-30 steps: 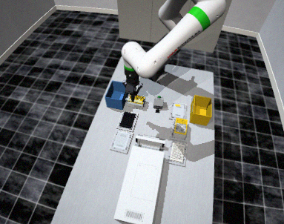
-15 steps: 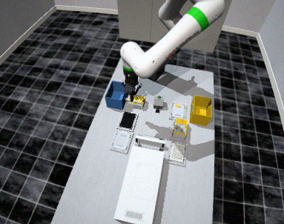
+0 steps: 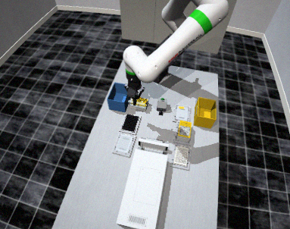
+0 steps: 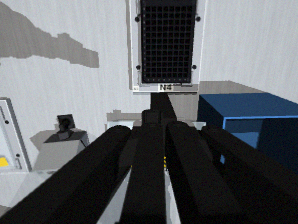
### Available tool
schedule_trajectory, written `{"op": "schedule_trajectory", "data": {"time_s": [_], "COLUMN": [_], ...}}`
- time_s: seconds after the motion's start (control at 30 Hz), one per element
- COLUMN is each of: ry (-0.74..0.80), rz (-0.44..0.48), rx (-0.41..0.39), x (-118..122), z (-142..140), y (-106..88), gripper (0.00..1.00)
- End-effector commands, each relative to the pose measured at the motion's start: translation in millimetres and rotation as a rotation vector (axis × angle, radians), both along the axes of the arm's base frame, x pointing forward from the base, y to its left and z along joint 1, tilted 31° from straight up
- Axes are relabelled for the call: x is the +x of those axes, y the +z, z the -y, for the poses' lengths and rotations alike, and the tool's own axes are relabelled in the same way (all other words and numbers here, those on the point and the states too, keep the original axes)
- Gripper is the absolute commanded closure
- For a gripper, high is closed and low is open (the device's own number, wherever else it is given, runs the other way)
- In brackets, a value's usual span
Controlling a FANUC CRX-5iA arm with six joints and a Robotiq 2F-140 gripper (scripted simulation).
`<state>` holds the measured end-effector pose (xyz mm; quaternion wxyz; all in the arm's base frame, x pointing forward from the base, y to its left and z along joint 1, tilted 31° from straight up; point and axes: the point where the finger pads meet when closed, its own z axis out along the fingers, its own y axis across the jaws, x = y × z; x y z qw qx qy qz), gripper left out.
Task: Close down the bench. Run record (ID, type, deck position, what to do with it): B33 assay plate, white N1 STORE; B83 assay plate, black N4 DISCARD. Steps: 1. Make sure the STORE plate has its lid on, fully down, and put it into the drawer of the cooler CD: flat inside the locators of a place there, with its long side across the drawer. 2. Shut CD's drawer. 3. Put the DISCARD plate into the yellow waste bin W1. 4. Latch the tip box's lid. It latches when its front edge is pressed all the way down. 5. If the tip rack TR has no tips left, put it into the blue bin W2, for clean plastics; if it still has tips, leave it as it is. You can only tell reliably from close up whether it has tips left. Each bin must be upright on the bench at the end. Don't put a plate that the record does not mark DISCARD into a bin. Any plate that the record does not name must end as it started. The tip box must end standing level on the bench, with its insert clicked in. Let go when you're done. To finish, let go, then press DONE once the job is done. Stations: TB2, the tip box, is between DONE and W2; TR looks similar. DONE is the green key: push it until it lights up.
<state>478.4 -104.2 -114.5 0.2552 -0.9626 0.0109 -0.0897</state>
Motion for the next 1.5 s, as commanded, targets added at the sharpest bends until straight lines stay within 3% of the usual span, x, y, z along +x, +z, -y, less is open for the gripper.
{"op": "schedule_trajectory", "data": {"time_s": [0.0,0.93,1.47], "ry": [0.0,0.0,0.0], "rz": [0.001,0.001,0.001], "rx": [-0.001,-0.001,-0.001], "x": [1,9,7], "z": [-1,-22,-24], "y": [-3.1,-40.0,-42.8], "gripper": [0.9,0.9,0.9]}}
